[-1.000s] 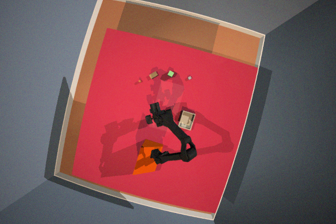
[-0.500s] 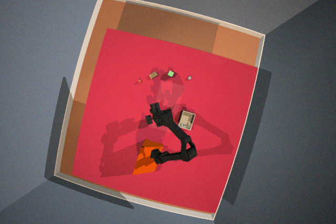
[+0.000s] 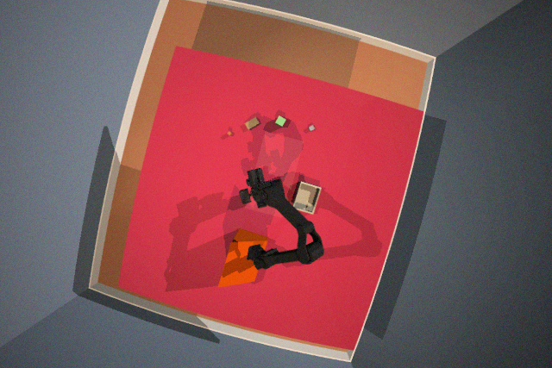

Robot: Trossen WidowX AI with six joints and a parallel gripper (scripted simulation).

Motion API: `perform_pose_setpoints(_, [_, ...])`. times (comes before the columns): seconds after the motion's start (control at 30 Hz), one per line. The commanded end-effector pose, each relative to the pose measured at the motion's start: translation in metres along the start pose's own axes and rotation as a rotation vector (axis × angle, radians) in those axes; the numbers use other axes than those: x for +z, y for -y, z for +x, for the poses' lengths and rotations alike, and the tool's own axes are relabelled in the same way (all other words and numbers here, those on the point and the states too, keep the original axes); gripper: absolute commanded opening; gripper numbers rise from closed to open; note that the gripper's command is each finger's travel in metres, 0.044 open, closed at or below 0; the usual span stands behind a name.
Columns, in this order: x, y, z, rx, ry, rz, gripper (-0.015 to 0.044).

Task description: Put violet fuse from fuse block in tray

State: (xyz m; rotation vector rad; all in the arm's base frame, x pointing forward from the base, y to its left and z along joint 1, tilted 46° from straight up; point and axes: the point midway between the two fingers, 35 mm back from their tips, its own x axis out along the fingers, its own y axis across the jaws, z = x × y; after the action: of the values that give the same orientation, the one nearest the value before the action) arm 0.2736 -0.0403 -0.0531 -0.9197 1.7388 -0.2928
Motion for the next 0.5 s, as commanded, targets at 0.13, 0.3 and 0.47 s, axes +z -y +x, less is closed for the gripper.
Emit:
perform_pose_setpoints(0.13, [-0.0016, -0.0006, 0.0017, -0.003, -0.004, -0.009, 0.0066])
perform_pose_setpoints(0.3, [-0.0007, -0.0003, 0.0008, 0.0, -0.002, -0.001, 0.0039])
perform_pose_setpoints(0.47, [-0.0007, -0.0003, 0.0008, 0.0, -0.002, -0.001, 0.0006])
